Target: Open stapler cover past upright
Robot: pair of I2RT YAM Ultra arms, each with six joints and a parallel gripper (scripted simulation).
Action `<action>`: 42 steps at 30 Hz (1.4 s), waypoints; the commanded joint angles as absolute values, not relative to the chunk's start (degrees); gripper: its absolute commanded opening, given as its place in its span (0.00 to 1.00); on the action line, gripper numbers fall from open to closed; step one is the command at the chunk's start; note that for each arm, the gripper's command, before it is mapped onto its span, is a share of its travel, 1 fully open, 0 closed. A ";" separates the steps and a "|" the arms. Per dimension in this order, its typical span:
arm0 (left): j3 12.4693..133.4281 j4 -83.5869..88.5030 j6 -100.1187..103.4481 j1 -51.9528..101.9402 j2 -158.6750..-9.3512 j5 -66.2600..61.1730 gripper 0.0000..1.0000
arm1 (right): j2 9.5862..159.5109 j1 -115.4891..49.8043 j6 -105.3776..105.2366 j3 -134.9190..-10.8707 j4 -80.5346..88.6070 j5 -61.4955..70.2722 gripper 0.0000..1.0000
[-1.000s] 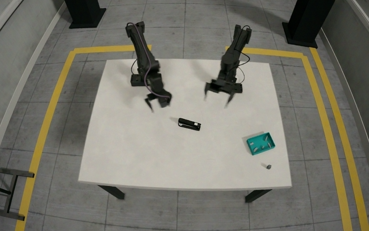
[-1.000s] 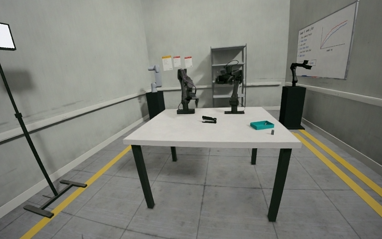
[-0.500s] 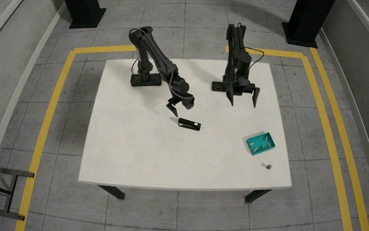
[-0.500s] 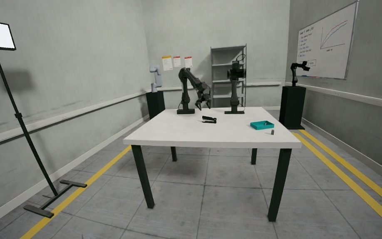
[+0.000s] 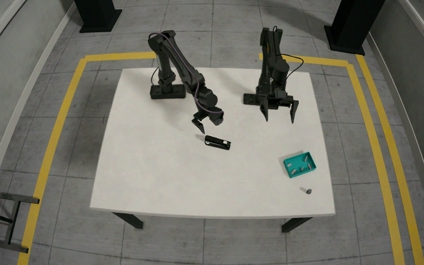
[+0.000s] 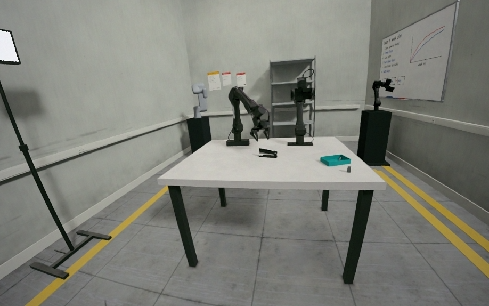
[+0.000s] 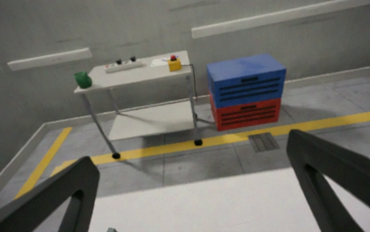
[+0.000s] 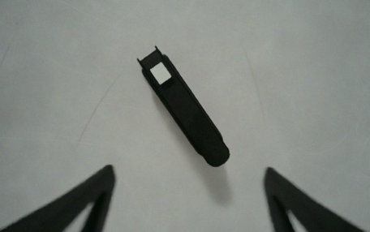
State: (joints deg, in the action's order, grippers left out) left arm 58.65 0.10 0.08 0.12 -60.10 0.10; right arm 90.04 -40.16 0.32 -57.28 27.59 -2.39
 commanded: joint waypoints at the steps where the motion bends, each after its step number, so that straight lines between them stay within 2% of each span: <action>1: 60.87 -0.34 -0.22 -0.23 -59.71 -0.24 1.00 | 90.13 -40.52 1.68 -59.23 28.86 -2.82 0.77; 4: 60.87 -0.34 -0.22 -0.23 -59.71 -0.24 1.00 | 91.64 -40.44 5.38 -60.98 32.96 -2.42 0.46; 13: 60.29 -0.33 0.00 0.01 -59.78 0.01 1.00 | 106.34 -39.55 22.23 -79.93 51.35 -0.17 0.46; 15: 60.29 -0.33 0.00 0.01 -59.78 0.01 1.00 | 106.34 -39.55 22.23 -79.93 51.35 -0.17 0.46; 27: 60.29 -0.33 0.00 0.01 -59.78 0.01 1.00 | 123.51 -39.18 34.80 -102.37 67.88 0.63 0.46; 33: 60.29 -0.33 0.00 0.01 -59.78 0.01 1.00 | 126.09 -39.17 34.99 -105.87 68.88 0.42 0.46; 42: 60.29 -0.33 0.00 0.01 -59.78 0.01 1.00 | 126.51 -38.87 35.41 -104.80 67.16 0.31 0.46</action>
State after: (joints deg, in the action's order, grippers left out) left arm 58.65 0.10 0.08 0.12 -60.10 0.10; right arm 126.74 -39.90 34.72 -104.33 67.81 -0.10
